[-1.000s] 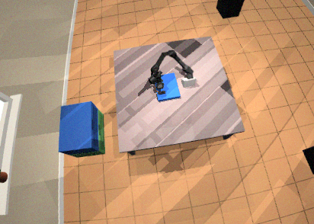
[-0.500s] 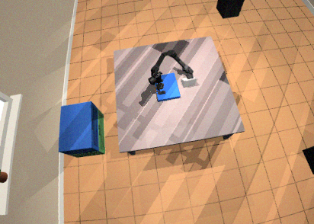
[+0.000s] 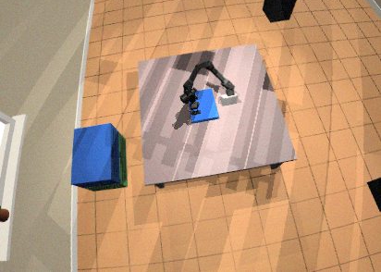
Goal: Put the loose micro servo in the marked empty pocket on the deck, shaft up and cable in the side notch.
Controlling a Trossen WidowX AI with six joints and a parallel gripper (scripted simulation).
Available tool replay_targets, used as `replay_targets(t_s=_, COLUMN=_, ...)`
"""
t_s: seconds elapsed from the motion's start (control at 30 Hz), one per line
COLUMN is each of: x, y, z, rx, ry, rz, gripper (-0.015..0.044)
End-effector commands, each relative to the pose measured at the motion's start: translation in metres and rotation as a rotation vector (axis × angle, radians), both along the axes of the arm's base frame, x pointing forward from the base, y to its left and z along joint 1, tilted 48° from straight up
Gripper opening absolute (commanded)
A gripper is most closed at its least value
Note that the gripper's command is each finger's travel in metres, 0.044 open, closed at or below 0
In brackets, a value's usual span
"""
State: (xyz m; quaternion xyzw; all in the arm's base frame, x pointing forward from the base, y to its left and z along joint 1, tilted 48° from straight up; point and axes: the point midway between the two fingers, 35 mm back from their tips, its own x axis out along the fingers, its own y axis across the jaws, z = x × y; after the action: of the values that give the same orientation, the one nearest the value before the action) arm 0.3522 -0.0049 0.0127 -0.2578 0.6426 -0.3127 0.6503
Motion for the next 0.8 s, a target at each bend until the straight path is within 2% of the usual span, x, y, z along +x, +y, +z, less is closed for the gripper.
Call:
replay_targets(t_s=0.0, x=0.0, y=-0.002, z=-0.003, rx=-0.001, ry=0.002, rz=0.006, gripper=0.0)
replay_targets(t_s=0.77, x=0.0, y=-0.019, z=-0.018, rx=-0.002, ry=0.002, rz=0.006, gripper=0.0)
